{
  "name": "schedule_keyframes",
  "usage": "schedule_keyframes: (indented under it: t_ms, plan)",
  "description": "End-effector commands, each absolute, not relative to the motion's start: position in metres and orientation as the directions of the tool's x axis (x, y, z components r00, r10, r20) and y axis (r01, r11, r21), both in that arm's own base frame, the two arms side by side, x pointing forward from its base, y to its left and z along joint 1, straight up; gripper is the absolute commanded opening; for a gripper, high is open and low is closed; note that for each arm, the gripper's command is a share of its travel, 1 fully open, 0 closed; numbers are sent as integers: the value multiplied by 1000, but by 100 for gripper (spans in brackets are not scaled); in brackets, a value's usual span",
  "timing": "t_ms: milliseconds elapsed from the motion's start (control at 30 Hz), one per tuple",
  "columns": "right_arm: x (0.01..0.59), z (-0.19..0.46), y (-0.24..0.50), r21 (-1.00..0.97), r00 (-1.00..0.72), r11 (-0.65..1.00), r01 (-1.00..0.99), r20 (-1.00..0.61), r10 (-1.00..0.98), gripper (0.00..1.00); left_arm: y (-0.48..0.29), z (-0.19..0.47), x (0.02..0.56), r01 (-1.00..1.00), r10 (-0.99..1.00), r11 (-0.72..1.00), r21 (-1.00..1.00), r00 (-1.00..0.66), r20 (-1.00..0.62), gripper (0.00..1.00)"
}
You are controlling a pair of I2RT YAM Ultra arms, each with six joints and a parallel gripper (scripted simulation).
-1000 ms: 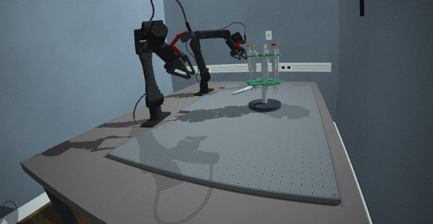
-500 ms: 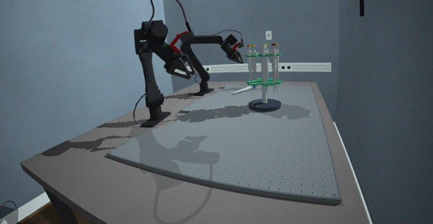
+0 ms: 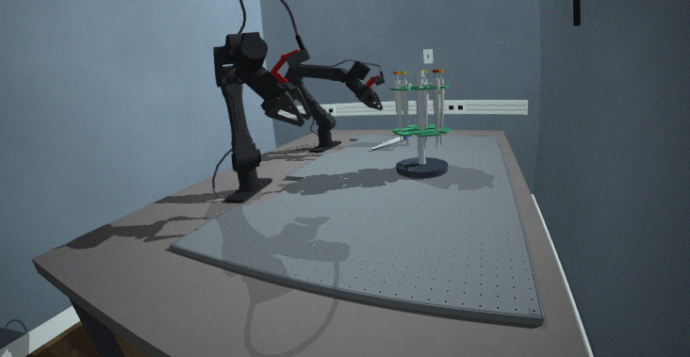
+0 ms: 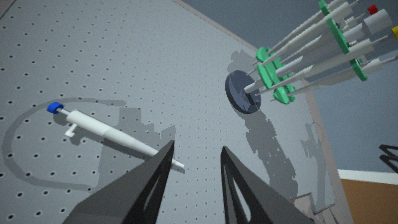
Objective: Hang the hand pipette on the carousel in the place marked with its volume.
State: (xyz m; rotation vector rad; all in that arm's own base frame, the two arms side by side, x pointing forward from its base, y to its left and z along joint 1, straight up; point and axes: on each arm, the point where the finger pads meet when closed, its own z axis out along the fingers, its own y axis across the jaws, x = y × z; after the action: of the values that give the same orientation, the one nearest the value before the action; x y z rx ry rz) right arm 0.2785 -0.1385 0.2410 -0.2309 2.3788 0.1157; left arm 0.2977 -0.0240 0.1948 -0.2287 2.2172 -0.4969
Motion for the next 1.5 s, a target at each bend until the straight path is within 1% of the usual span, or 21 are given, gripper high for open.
schedule_keyframes:
  t_ms: [0, 167, 200, 367, 400, 467, 600, 633, 800, 833, 1100, 1167, 1200, 1467]
  plan:
    - [283, 253, -142, -9, -687, 979, -204, -712, -149, 100, -14, 217, 312, -95, -422, 895, -435, -495, -760, 49]
    - [283, 253, -142, -9, -687, 979, -204, -712, -149, 100, -14, 228, 314, -85, -421, 896, -436, -478, -771, 49]
    - [283, 253, -142, -9, -687, 979, -204, -712, -149, 100, -21, 216, 313, -106, -454, 880, -464, -479, -752, 49]
    - [283, 253, -142, -9, -687, 979, -204, -712, -149, 100, -56, 207, 319, -152, -606, 785, -600, -389, -694, 49]
    - [283, 253, -142, -9, -687, 979, -204, -712, -149, 100, -64, 195, 323, -180, -628, 769, -613, -394, -671, 49]
    - [283, 253, -142, -9, -687, 979, -204, -712, -149, 100, -78, 191, 325, -192, -668, 736, -649, -363, -650, 49]
    - [283, 253, -142, -9, -687, 979, -204, -712, -149, 100, -84, 190, 326, -192, -668, 736, -649, -363, -650, 49]
    - [283, 253, -142, -9, -687, 979, -204, -712, -149, 100, -86, 210, 331, -165, -678, 726, -668, -337, -653, 49]
    - [283, 253, -142, -9, -687, 979, -204, -712, -149, 100, -86, 210, 331, -165, -678, 726, -668, -337, -653, 49]
    - [283, 253, -142, -9, -687, 979, -204, -712, -149, 100, -91, 188, 327, -194, -693, 713, -674, -344, -634, 49]
    - [283, 253, -142, -9, -687, 979, -204, -712, -149, 100, -148, 179, 336, -187, -854, 514, -837, -197, -481, 49]
    - [283, 253, -142, -9, -687, 979, -204, -712, -149, 100, -148, 179, 336, -187, -854, 514, -837, -197, -481, 49]
    - [283, 253, -142, -9, -687, 979, -204, -712, -149, 100, -158, 191, 342, -166, -864, 496, -852, -185, -467, 49]
    - [283, 253, -142, -9, -687, 979, -204, -712, -149, 100, -157, 191, 342, -166, -862, 500, -850, -184, -472, 49]
